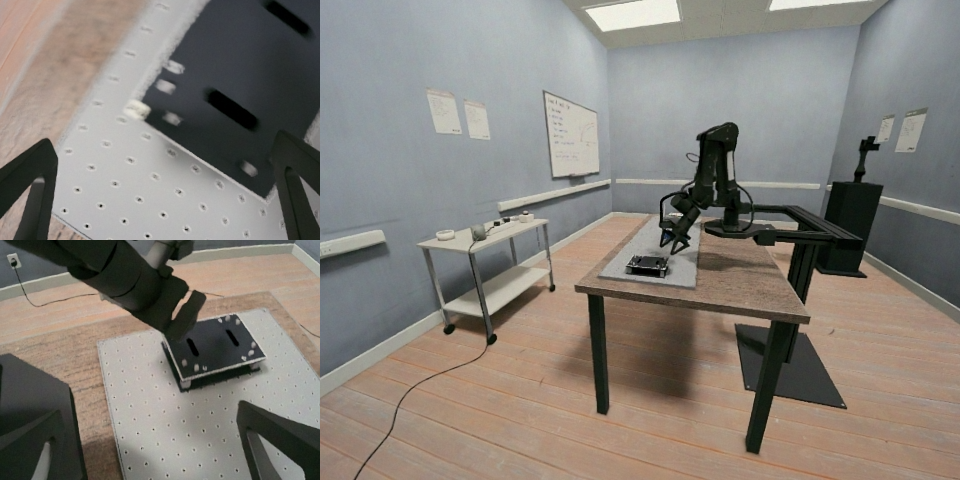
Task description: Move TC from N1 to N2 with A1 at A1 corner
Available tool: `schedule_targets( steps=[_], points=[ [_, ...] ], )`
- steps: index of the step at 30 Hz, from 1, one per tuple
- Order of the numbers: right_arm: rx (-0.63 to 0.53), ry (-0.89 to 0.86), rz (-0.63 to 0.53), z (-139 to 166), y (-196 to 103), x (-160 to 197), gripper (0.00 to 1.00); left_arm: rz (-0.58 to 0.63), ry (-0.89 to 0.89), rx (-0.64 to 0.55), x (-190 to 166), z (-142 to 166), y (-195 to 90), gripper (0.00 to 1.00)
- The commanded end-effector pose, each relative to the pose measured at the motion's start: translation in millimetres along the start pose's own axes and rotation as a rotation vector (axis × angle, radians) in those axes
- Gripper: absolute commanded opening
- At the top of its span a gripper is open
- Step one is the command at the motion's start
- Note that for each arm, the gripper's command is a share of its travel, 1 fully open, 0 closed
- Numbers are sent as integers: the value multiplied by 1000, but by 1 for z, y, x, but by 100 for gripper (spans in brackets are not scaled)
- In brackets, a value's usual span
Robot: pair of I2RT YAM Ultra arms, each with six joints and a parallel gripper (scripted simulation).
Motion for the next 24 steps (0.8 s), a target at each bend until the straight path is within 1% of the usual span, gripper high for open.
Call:
schedule_targets(
  steps=[1,4,6,7,13,21,23,24],
  points=[
    [-5,21,36,-9,-29,-9,100,125,201,41,-27,-12,10,100],
    [12,29,51,-5,-52,-10,100,199,332,43,-47,-21,14,100],
    [12,29,51,-5,-52,-10,100,199,332,43,-47,-21,14,100],
    [19,32,57,-4,-59,-11,100,225,377,49,-53,-21,14,100],
    [56,46,85,5,-109,-14,100,356,609,33,-93,-37,15,100],
    [102,64,121,16,-169,-18,100,521,894,8,-143,-48,9,100],
    [102,64,121,16,-169,-18,100,521,894,8,-143,-48,9,100],
    [116,66,128,19,-176,-19,100,549,939,8,-150,-47,7,100]
  ],
)
Point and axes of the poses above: on each arm, the point where the finger pads meet when closed, its own y axis out along the fingers, its own x axis across the jaws, z = x × y, the point moved 6 cm from there along -y, back along the fingers, and after that the axes turned 14 degrees about y, right-handed, at the moved point
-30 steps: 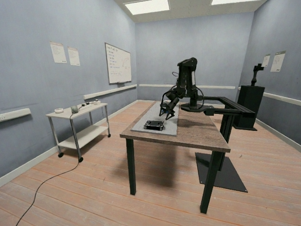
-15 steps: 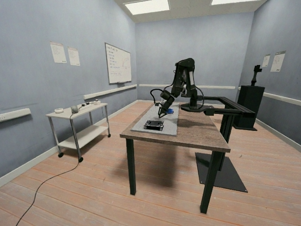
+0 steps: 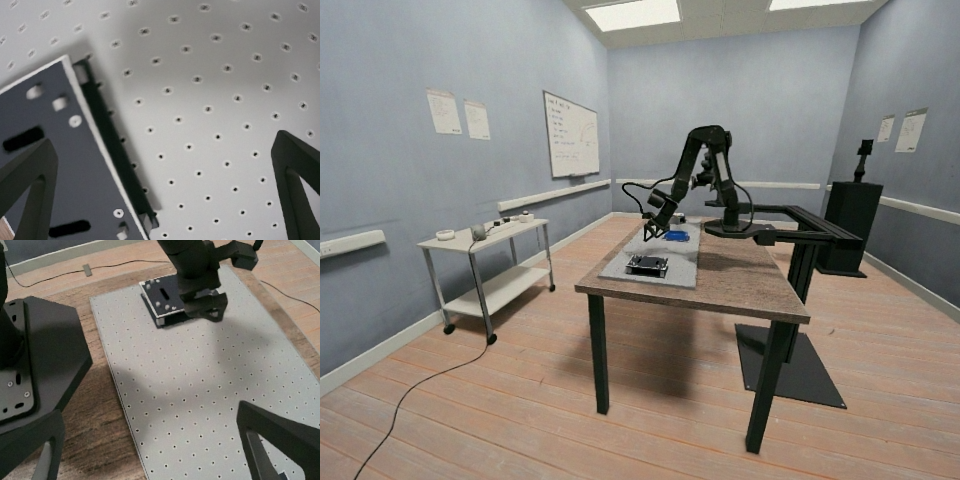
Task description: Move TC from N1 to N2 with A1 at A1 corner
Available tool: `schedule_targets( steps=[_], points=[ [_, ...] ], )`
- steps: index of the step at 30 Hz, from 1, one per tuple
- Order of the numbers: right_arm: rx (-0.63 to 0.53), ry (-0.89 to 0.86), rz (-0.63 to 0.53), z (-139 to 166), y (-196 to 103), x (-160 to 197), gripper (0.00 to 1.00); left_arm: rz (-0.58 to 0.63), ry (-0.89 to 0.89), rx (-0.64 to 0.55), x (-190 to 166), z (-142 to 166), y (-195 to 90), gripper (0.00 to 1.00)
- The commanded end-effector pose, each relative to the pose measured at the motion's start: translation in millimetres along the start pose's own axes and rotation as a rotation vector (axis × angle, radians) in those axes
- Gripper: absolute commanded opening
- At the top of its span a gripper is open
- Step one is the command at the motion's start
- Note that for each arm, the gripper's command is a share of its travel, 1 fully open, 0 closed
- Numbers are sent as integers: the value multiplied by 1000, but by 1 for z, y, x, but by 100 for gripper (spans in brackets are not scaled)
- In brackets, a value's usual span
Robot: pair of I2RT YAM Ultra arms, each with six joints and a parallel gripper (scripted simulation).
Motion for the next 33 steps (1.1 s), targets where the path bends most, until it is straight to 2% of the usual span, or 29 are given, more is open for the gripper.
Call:
schedule_targets(
  steps=[1,14,16,22,30,33],
  points=[
    [55,23,50,11,-27,-14,100,119,147,12,-14,-15,6,100],
    [121,51,110,34,-127,-30,100,415,709,-96,-86,-90,9,100],
    [121,51,110,34,-127,-30,100,415,709,-96,-86,-90,9,100],
    [132,62,128,39,-166,-35,100,551,969,-171,-127,-119,1,100],
    [135,76,147,40,-212,-40,100,735,1276,-280,-180,-141,-15,100],
    [138,78,150,41,-217,-41,100,759,1312,-296,-186,-142,-18,100]
  ],
)
Point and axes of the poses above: on each arm, the point where the finger pads meet when closed, its own y axis out along the fingers, its own x axis across the jaws, z = x × y, the point moved 6 cm from there along -y, back along the fingers, and after that the axes turned 14 degrees about y, right-handed, at the moved point
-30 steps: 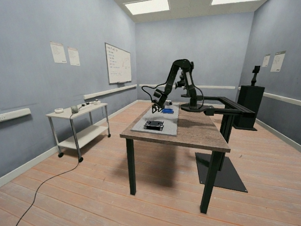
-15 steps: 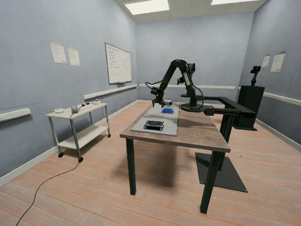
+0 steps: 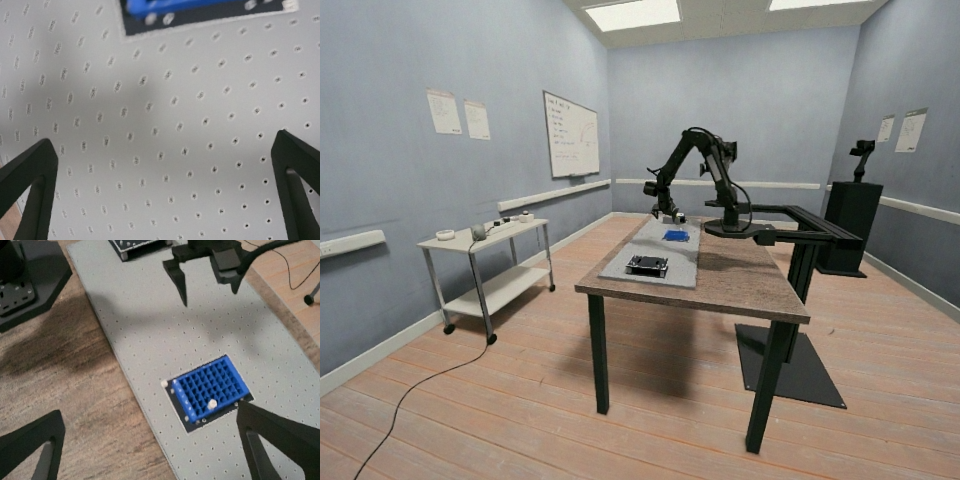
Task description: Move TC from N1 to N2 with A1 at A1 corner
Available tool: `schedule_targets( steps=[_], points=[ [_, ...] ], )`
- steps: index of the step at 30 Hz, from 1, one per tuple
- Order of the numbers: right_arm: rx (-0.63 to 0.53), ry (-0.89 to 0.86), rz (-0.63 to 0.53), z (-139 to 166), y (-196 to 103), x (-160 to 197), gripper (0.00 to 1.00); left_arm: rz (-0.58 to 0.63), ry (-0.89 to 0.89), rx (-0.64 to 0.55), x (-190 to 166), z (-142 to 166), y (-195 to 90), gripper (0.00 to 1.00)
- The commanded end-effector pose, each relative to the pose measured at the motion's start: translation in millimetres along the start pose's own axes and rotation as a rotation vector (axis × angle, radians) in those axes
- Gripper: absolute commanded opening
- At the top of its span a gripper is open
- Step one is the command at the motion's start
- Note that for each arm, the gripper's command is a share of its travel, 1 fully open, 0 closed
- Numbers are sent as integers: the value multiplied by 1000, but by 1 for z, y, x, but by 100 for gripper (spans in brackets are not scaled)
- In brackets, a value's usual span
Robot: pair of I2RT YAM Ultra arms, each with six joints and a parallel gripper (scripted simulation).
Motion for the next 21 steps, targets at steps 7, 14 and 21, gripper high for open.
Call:
schedule_targets(
  steps=[7,14,21],
  points=[
    [46,20,42,13,-57,-18,100,215,359,-186,-10,-59,8,100],
    [29,24,38,16,-85,-23,100,337,488,-287,-22,-91,16,100],
    [-6,31,33,10,-89,-23,100,390,515,-327,-29,-92,27,100]
  ],
)
Point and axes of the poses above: on each arm, the point where the finger pads meet when closed, its own y axis out along the fingers, its own x axis across the jaws, z = x × y, the point moved 6 cm from there along -y, back along the fingers, and after that the axes turned 14 degrees about y, right-handed, at the moved point
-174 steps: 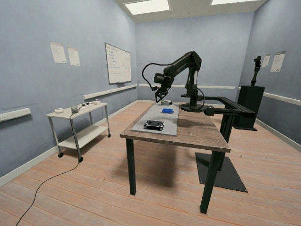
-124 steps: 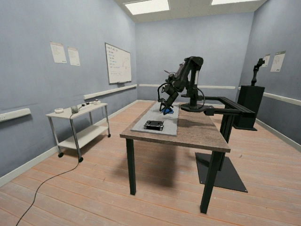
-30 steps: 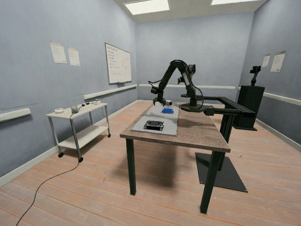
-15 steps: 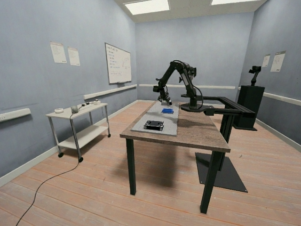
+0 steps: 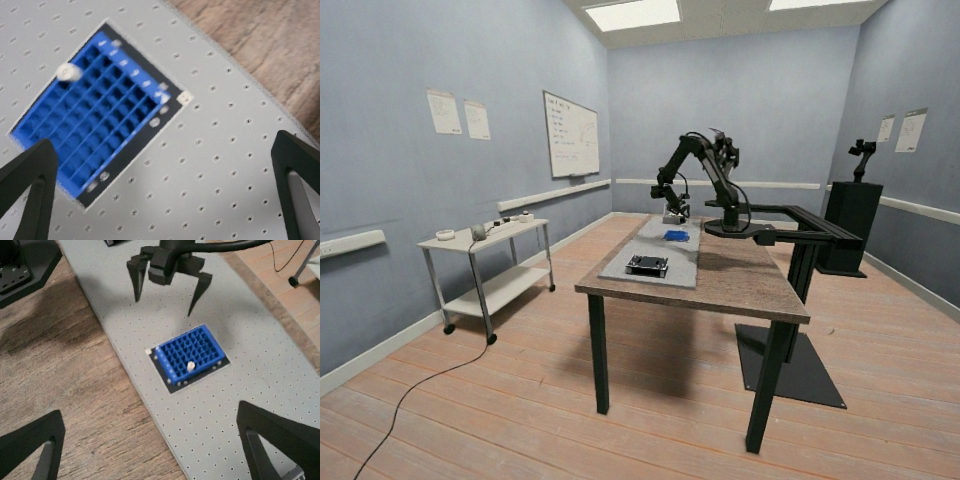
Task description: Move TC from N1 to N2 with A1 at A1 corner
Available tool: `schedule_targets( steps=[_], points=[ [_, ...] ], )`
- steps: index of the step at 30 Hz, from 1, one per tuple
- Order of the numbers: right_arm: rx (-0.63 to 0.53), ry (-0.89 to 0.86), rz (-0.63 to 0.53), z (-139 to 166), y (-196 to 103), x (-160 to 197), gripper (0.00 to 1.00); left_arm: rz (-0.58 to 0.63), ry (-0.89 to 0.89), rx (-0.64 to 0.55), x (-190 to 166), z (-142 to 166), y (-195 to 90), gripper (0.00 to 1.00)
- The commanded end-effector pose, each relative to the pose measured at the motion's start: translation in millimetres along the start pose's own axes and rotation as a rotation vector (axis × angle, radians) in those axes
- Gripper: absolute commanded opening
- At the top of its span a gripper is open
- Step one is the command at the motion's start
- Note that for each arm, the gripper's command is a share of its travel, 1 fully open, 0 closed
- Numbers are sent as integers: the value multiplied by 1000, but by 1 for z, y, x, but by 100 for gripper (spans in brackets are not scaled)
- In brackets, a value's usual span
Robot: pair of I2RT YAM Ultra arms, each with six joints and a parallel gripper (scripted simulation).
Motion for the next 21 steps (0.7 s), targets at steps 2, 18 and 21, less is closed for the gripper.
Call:
schedule_targets(
  steps=[2,18,21],
  points=[
    [-31,4,-10,-4,-14,-2,100,38,65,-57,6,-13,4,100],
    [-13,5,-1,-1,-10,-2,100,26,70,-35,10,-12,1,100],
    [-26,12,1,-2,-11,-3,100,0,34,-9,17,-8,2,100]
  ],
)
Point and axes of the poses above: on each arm, the point where the finger pads meet when closed, its own y axis out along the fingers, its own x axis across the jaws, z = x × y, the point moved 6 cm from there along -y, back along the fingers, and after that the axes turned 14 degrees about y, right-handed, at the moved point
